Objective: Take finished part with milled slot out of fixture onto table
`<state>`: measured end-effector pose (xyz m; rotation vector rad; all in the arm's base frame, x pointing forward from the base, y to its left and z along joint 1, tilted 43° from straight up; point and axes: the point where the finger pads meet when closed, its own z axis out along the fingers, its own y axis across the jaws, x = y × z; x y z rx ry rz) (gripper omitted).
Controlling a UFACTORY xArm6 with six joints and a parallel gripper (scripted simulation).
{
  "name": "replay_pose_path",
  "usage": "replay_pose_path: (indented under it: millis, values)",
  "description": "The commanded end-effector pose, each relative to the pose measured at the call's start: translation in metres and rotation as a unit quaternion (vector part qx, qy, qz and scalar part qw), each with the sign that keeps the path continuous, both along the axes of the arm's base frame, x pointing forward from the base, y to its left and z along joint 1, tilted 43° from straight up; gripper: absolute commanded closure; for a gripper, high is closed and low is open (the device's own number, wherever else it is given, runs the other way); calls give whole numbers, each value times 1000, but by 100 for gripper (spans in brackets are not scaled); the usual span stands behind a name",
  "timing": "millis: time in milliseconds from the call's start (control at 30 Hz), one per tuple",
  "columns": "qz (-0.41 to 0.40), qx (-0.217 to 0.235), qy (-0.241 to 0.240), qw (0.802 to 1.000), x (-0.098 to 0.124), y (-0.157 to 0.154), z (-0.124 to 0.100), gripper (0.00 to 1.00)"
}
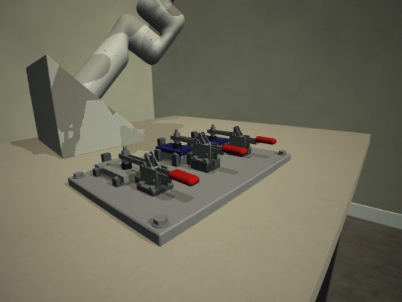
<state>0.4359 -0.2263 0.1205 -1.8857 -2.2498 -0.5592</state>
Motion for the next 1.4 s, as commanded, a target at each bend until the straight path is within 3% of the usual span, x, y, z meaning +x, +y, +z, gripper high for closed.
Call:
replay_pose_path:
  millis: [0, 33, 67, 533, 600, 733, 1367]
  values:
    - [-21, 18, 0, 1000, -3, 27, 19, 0]
    - [-21, 18, 0, 1000, -3, 27, 19, 0]
    - [-37, 41, 3, 998, -6, 54, 33, 0]
    - [-98, 149, 35, 983, -39, 177, 94, 0]
    - [-98, 149, 35, 983, -39, 177, 94, 0]
    - [-112, 188, 51, 974, -56, 218, 112, 0]
    - [-114, 193, 54, 973, -59, 224, 114, 0]
